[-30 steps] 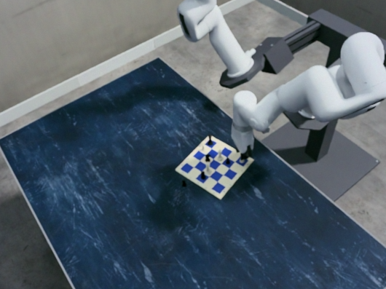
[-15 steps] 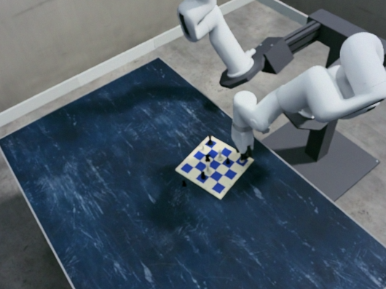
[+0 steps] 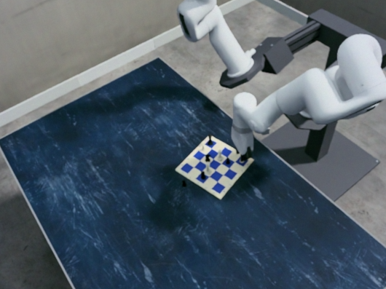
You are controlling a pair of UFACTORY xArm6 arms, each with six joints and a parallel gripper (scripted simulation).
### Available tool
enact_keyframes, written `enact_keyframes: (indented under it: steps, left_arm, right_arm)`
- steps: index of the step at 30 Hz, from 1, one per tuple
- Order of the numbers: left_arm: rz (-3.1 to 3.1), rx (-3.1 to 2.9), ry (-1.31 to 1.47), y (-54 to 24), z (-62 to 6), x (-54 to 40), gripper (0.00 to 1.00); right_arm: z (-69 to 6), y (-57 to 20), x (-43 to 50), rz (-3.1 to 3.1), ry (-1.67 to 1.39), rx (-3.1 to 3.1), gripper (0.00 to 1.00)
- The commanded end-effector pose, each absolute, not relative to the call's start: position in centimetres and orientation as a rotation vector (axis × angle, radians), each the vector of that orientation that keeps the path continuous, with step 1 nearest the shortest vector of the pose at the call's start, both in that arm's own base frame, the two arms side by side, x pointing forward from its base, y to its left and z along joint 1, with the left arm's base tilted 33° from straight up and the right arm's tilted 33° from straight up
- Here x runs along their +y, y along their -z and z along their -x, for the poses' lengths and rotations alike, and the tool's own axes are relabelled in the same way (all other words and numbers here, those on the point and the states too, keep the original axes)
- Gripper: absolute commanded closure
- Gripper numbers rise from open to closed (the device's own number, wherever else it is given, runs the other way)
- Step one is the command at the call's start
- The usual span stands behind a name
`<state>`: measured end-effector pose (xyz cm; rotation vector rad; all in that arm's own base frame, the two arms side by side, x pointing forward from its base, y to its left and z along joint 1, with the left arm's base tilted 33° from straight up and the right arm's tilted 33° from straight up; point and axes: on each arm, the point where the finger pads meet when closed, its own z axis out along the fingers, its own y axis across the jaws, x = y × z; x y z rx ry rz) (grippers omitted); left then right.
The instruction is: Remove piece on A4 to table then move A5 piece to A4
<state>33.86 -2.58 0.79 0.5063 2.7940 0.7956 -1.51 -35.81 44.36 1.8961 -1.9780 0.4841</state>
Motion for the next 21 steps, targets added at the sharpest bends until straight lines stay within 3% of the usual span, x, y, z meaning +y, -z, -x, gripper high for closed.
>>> enact_keyframes:
  steps: [1, 21]
  left_arm:
    - [-0.506, 2.791, -0.793, -0.4, -34.1, -2.4, 0.65]
    - [-0.506, 2.792, -0.793, 1.3, -34.7, -1.4, 0.65]
  right_arm:
    - [1.5, -44.5, -35.8, -1.894, -0.487, -1.976, 0.00]
    - [1.5, -44.5, -35.8, -1.894, -0.487, -1.976, 0.00]
